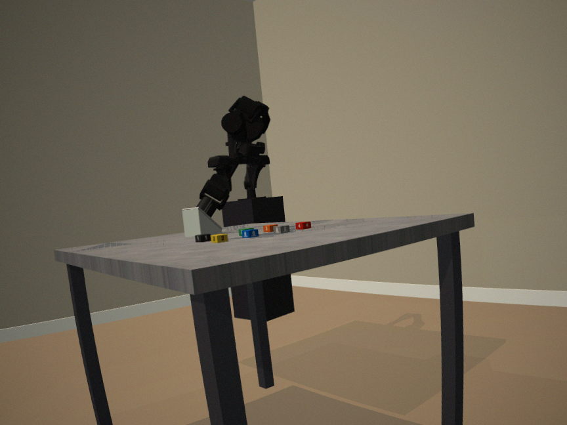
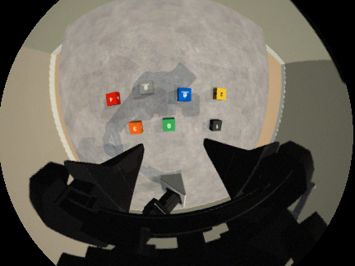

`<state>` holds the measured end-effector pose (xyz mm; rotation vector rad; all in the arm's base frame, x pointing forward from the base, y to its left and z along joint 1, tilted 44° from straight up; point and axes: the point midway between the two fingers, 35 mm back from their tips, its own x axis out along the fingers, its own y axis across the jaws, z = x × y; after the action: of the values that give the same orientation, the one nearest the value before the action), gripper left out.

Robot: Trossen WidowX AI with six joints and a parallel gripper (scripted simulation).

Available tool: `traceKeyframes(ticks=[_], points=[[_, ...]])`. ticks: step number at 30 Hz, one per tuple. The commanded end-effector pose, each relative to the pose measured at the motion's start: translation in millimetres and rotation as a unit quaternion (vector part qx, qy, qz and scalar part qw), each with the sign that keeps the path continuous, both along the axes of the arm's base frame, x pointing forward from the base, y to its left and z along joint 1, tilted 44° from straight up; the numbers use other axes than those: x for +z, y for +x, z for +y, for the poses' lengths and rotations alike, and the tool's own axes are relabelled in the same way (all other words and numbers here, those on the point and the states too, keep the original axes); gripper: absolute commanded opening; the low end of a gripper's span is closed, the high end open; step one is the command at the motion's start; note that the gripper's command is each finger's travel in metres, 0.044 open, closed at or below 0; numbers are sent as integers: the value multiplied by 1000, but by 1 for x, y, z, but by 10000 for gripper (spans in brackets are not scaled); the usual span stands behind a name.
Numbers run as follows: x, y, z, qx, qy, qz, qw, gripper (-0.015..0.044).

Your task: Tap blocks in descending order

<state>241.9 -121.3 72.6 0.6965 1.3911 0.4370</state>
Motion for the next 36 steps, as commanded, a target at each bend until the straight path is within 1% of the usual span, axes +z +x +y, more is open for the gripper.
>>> traceKeyframes(ticks=[1,20,22,26,36], points=[[5,-3,12,-8,9,9,1000,400],[5,-3,12,-8,9,9,1000,400],[15,2,21,-8,9,9,1000,400],[61,16,67,-8,11,8,1000,400],[63,16,70,-8,12,8,1000,400]])
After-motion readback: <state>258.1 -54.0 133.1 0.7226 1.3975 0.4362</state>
